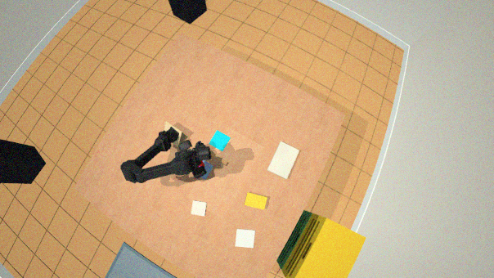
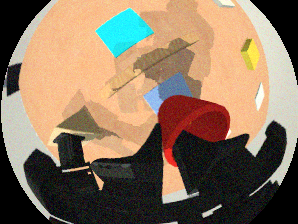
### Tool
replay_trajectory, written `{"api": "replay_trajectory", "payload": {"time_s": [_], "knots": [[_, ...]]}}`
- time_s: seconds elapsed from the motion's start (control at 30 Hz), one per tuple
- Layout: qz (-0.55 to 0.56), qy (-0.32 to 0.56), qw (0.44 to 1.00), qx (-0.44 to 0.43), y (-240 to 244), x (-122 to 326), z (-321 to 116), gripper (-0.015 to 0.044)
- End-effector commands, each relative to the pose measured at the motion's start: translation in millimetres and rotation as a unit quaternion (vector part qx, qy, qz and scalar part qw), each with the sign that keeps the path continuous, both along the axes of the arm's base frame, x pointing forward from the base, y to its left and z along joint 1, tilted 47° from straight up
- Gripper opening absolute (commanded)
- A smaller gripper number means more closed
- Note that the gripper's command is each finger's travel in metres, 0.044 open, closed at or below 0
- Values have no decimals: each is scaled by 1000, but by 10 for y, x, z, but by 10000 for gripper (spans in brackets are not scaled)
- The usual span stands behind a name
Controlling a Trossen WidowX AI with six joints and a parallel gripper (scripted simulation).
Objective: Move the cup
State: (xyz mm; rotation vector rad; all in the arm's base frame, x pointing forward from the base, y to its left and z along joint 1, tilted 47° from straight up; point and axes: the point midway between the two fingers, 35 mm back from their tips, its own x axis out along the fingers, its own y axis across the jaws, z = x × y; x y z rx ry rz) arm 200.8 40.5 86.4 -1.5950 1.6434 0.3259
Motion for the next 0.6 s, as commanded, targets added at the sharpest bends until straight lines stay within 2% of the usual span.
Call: {"api": "replay_trajectory", "payload": {"time_s": [0.0,0.57], "knots": [[0,0,1000,0,-1,1,-2,0],[0,0,1000,1,52,-4,-53,0]]}}
